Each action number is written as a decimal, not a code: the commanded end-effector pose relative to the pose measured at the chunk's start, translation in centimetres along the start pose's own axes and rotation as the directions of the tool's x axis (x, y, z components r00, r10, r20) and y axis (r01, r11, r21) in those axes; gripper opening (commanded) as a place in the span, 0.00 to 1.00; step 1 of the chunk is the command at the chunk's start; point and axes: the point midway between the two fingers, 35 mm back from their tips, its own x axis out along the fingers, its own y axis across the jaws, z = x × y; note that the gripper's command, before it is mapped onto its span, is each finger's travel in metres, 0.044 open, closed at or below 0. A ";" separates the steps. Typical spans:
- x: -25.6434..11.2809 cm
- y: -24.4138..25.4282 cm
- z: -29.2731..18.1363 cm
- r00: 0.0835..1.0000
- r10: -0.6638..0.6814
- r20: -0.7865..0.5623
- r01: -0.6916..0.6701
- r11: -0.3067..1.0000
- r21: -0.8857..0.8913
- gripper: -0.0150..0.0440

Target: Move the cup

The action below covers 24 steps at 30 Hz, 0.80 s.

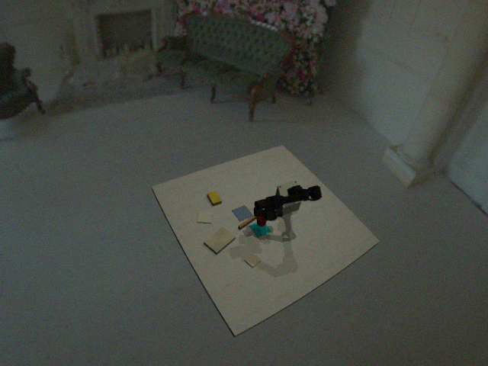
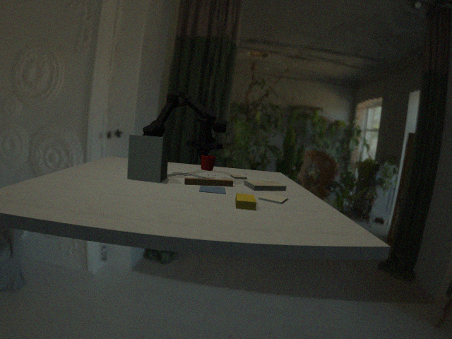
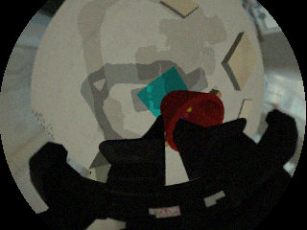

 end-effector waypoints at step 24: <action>3.4 0.4 0.1 1.000 0.008 0.002 -0.008 1.000 0.010 0.25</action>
